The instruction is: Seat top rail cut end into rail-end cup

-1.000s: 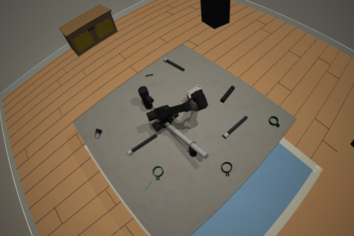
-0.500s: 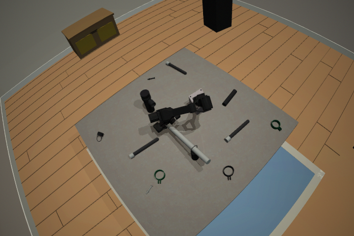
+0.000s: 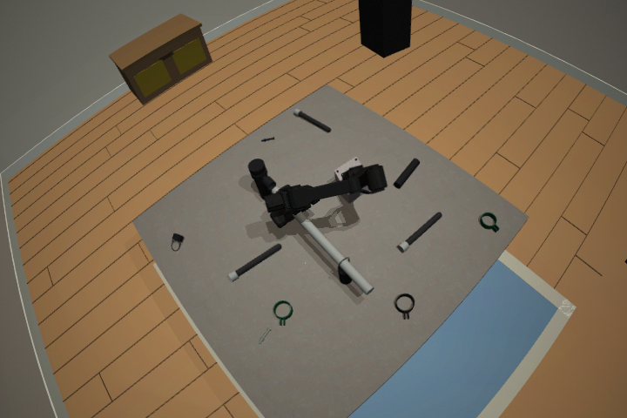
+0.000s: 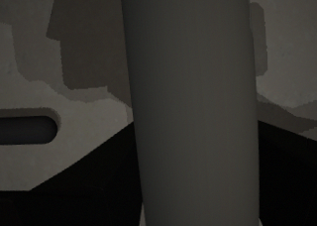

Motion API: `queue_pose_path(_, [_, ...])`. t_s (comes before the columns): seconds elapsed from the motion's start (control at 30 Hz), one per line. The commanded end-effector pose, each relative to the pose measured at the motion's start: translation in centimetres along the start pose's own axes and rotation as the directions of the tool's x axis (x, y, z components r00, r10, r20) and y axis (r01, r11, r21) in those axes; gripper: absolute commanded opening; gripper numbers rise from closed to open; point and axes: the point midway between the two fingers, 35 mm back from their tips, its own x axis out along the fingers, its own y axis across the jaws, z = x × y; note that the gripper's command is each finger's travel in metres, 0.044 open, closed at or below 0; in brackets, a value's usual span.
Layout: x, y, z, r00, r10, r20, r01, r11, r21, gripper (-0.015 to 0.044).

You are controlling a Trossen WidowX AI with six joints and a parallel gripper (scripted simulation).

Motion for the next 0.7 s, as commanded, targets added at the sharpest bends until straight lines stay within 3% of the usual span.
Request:
queue_pose_path(0.0, [-0.21,0.06,0.24,1.0,0.004,0.012,-0.004,1.0,-0.001,0.0])
queue_pose_path(0.67, [-0.42,0.19,0.39,1.0,0.001,-0.001,-0.001,1.0,0.0,0.0])
